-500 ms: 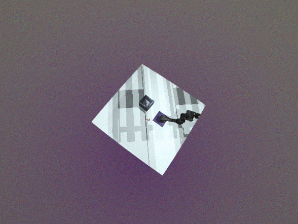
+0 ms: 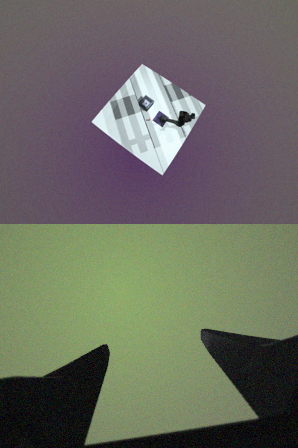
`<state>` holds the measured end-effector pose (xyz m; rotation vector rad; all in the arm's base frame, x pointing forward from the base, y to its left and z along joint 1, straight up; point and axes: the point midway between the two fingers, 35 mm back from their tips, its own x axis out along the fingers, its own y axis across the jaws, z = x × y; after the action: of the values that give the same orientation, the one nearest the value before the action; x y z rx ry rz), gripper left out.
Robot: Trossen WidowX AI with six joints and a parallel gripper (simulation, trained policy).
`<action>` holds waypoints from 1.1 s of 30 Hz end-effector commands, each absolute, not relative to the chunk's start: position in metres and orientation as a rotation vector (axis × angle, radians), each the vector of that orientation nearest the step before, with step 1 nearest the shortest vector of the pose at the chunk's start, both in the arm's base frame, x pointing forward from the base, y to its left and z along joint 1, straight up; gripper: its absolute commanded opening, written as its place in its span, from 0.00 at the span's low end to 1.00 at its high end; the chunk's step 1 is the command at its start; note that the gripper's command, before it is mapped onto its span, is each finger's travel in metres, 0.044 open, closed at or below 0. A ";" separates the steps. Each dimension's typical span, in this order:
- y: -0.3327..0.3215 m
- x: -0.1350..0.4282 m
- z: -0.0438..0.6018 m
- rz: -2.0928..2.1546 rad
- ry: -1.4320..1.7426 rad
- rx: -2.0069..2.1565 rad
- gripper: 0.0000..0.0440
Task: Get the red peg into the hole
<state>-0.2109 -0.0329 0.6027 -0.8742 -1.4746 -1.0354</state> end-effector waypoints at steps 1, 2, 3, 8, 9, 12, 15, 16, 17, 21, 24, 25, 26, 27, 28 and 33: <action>-0.019 -0.181 0.613 -0.955 -1.390 -0.913 1.00; -0.016 -0.174 0.615 -0.938 -1.369 -0.921 1.00; -0.013 -0.167 0.617 -0.921 -1.348 -0.929 1.00; -0.002 -0.131 0.623 -0.851 -1.237 -0.960 1.00; 0.000 -0.123 0.624 -0.839 -1.214 -0.964 1.00; 0.003 -0.102 0.626 -0.806 -1.145 -0.974 1.00; 0.005 -0.081 0.626 -0.777 -1.074 -0.980 1.00; 0.005 -0.074 0.626 -0.767 -1.050 -0.981 1.00; 0.005 -0.067 0.625 -0.758 -1.026 -0.982 1.00; 0.004 -0.039 0.622 -0.725 -0.929 -0.980 1.00; 0.001 -0.019 0.619 -0.701 -0.854 -0.974 1.00; 0.000 -0.012 0.617 -0.693 -0.828 -0.971 1.00; -0.001 -0.006 0.615 -0.685 -0.803 -0.967 1.00; -0.002 0.001 0.613 -0.677 -0.777 -0.963 1.00; -0.004 0.008 0.611 -0.669 -0.751 -0.959 1.00; -0.013 0.040 0.598 -0.626 -0.620 -0.927 1.00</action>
<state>0.0193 -0.0073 0.6061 -0.9526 -0.7039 -0.6563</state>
